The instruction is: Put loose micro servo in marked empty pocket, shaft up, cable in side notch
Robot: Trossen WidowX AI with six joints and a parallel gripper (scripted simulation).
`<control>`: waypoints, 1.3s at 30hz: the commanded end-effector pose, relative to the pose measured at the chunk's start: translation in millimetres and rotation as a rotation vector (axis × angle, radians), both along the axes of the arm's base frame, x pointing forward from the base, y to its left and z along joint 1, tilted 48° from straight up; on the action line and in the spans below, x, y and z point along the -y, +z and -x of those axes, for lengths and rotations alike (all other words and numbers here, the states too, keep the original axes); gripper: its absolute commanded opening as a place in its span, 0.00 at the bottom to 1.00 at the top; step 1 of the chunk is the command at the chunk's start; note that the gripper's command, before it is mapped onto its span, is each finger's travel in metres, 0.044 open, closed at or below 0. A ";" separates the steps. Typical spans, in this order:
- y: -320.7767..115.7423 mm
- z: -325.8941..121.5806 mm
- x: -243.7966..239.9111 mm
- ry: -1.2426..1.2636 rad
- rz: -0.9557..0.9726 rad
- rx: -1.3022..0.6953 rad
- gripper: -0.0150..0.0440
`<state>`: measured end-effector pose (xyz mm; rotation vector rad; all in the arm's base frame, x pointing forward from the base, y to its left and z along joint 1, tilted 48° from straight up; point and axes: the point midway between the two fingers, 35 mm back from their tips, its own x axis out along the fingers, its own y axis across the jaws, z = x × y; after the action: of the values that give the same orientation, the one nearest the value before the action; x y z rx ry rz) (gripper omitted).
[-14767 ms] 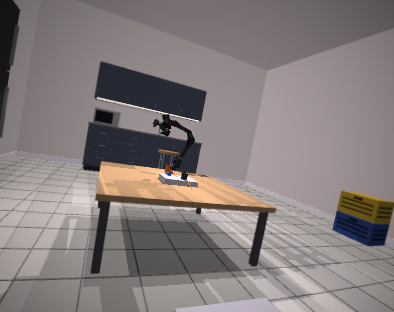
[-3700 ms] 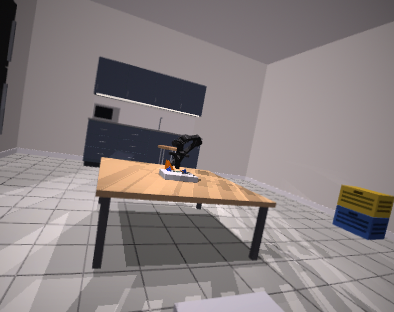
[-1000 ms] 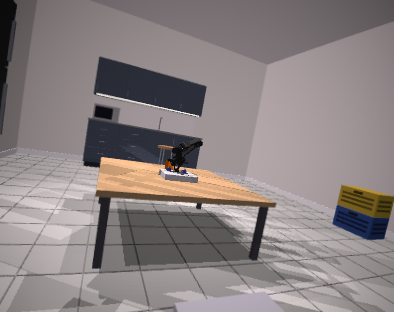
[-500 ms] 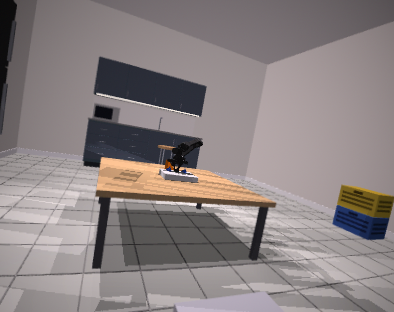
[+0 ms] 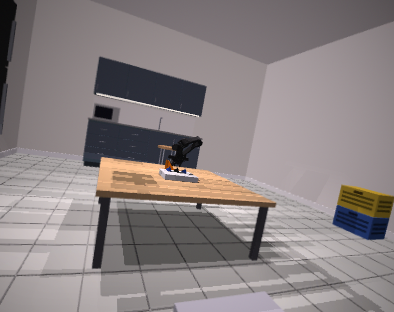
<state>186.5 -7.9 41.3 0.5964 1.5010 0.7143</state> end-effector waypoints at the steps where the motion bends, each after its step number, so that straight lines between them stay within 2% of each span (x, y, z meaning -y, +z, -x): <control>1: 4.7 -14.2 6.0 0.000 0.002 0.003 0.75; 7: 24.0 -62.8 25.5 0.001 0.005 0.007 1.00; 14: 44.7 -113.2 41.3 0.001 0.007 0.011 1.00; 19: 46.5 -114.2 43.2 -0.003 0.008 0.011 1.00; 25: 68.4 -107.1 70.8 -0.073 0.033 0.008 1.00; 39: 68.4 -107.1 70.8 -0.073 0.033 0.008 1.00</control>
<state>293.8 -77.1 108.9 0.6184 1.4715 0.6406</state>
